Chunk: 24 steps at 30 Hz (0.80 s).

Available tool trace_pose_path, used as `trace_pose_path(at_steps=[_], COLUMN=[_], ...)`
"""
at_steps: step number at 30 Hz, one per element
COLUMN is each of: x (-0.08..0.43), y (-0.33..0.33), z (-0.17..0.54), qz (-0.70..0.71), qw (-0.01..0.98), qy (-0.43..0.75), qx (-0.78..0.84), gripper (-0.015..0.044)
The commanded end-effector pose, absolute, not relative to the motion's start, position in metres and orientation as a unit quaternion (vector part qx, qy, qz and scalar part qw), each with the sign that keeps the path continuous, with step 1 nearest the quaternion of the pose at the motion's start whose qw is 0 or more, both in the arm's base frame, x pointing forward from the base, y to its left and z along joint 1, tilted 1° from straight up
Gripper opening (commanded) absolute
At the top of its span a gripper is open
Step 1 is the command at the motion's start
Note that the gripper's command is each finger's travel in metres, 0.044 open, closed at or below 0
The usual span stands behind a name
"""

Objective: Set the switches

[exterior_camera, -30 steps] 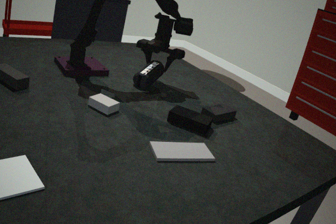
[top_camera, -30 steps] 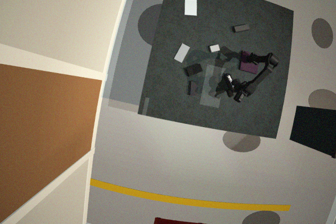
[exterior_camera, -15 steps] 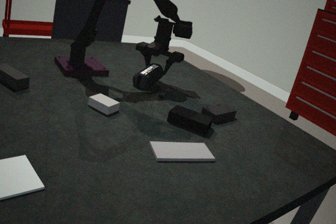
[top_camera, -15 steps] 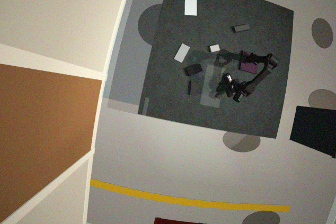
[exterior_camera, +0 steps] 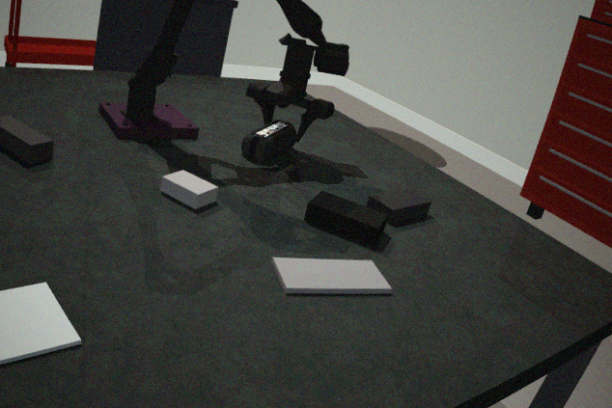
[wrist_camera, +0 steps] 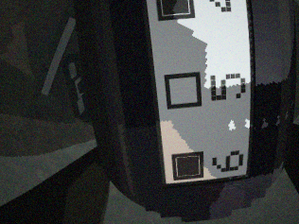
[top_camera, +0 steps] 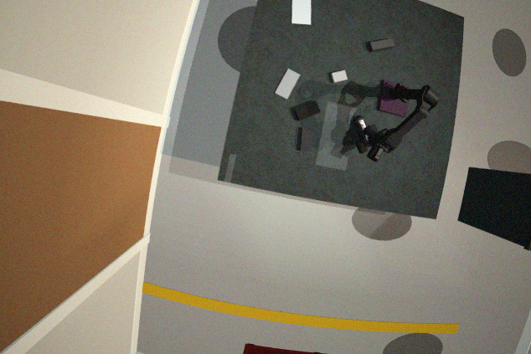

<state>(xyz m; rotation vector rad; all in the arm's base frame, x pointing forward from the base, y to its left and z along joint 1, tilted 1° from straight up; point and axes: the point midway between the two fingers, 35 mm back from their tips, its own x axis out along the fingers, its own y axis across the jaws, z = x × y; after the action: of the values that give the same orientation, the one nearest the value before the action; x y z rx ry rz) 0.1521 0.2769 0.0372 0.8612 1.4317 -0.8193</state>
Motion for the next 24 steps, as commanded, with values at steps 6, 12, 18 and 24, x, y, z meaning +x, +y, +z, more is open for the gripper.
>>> trace_pose_path(at_steps=[6, 12, 18, 24], x=[0.152, 0.152, 0.152, 0.158], y=[0.2746, 0.2765, 0.2765, 0.2681], z=[0.032, 0.0337, 0.0337, 0.0403], qz=[-0.358, -0.354, -0.354, -0.354], qw=[0.598, 0.597, 0.597, 0.598], qy=[0.615, 0.617, 0.617, 0.617], qx=[0.369, 0.37, 0.37, 0.37], gripper=[0.0337, 0.039, 0.044, 0.044])
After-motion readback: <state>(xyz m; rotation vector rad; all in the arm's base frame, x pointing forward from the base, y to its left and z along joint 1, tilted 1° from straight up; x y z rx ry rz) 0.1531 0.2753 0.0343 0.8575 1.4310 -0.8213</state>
